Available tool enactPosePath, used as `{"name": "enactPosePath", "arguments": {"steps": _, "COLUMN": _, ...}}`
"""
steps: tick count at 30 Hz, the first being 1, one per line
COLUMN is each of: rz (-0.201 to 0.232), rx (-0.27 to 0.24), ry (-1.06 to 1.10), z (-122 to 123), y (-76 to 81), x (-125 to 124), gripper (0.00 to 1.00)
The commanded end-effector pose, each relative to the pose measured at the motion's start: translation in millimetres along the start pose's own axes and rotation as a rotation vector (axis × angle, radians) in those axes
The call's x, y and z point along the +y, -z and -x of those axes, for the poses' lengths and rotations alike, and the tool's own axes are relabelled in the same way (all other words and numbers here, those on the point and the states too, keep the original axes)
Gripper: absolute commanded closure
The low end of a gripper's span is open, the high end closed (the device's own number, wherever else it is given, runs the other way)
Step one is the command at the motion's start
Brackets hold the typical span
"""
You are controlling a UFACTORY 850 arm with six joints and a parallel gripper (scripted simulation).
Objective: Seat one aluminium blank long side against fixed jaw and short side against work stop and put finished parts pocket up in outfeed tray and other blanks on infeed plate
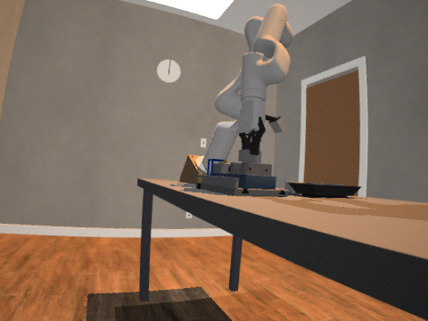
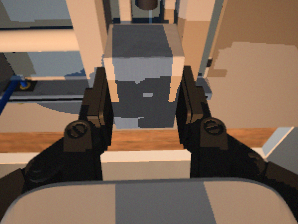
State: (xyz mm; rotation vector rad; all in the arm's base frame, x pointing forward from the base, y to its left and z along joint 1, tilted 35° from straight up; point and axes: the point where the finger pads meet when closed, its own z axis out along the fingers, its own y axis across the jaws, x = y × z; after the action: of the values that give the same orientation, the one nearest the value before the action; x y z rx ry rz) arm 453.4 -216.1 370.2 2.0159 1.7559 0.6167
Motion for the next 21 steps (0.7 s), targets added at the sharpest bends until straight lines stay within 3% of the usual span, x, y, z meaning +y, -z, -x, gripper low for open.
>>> {"name": "enactPosePath", "arguments": {"steps": 1, "rz": 0.002, "rx": -0.001, "ry": 0.0, "z": 0.2, "y": 0.3, "x": 0.8, "gripper": 1.0}}
{"name": "enactPosePath", "arguments": {"steps": 21, "rz": 0.002, "rx": -0.001, "ry": 0.001, "z": 0.2, "y": -5.1, "x": 0.8, "gripper": 1.0}}
